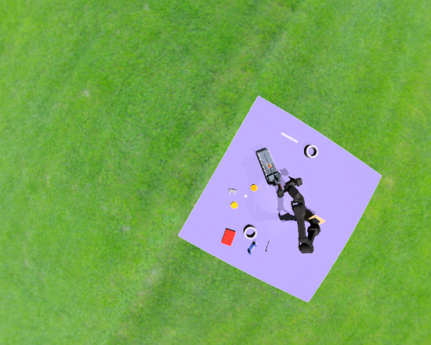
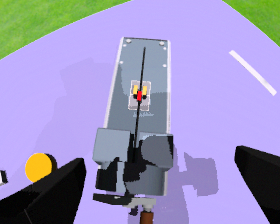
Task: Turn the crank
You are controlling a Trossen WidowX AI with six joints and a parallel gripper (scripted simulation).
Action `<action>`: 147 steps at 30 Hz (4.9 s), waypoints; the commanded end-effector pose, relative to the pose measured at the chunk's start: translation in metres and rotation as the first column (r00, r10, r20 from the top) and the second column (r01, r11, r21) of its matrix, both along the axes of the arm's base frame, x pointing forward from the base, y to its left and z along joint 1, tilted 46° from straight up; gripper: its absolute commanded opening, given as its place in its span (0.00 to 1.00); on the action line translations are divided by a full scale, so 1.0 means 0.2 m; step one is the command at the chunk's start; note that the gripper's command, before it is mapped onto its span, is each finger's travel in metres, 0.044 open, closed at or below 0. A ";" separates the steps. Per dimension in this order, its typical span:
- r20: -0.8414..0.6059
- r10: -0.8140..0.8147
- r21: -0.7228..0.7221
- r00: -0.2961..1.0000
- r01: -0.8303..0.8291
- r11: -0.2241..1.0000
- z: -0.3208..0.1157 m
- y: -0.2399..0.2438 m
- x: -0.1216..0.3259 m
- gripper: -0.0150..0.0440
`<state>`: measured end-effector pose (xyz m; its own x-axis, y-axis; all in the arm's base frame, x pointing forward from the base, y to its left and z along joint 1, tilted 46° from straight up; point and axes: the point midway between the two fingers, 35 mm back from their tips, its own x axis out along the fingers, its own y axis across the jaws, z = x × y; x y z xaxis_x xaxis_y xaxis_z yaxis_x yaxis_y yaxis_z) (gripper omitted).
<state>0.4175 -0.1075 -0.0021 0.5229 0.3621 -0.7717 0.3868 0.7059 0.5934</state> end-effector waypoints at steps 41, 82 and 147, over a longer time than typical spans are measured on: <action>-0.050 -0.155 -0.009 0.987 0.155 0.988 -0.30 0.50 -0.27 1.00; -0.050 -0.155 -0.006 0.987 0.155 0.988 -0.45 0.65 -0.30 0.42; -0.049 -0.155 -0.008 0.987 0.155 0.988 -0.24 0.51 -0.24 0.25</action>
<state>0.3649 -0.0058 -0.0591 0.5199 0.2779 -0.8078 0.5280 0.6388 0.5596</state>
